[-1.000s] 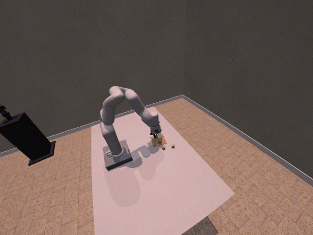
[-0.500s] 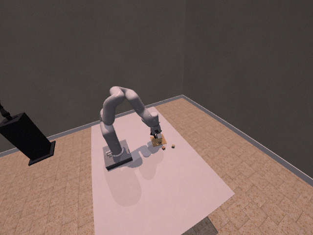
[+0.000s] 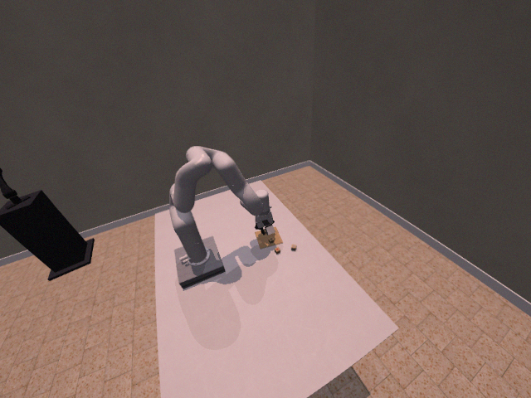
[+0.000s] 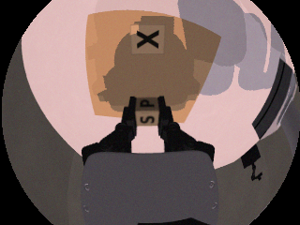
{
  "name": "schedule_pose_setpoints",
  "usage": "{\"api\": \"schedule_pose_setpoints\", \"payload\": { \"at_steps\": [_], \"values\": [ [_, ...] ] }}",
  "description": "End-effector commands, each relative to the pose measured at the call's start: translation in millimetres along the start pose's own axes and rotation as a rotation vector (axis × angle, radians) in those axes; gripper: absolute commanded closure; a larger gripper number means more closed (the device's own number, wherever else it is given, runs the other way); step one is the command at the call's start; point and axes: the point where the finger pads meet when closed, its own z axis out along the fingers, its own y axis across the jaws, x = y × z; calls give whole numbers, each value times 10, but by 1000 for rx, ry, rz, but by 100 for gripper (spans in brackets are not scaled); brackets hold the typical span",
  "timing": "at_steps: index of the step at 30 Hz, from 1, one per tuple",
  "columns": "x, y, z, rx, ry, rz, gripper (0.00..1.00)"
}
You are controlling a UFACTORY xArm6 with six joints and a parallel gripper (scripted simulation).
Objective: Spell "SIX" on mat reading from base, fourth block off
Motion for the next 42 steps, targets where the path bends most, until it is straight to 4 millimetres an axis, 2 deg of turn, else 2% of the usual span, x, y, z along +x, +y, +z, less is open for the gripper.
{"api": "schedule_pose_setpoints", "payload": {
  "at_steps": [1,24,25,27,28,33,34,36,37,42],
  "values": [
    [-2,-15,-11,4,0,0,79],
    [-2,-15,-11,4,0,0,79],
    [-2,-15,-11,4,0,0,74],
    [-2,-15,-11,4,0,0,74],
    [-2,-15,-11,4,0,0,70],
    [-2,-15,-11,4,0,0,66],
    [-2,-15,-11,4,0,0,62],
    [-2,-15,-11,4,0,0,62],
    [-2,-15,-11,4,0,0,58],
    [-2,-15,-11,4,0,0,58]
  ]
}}
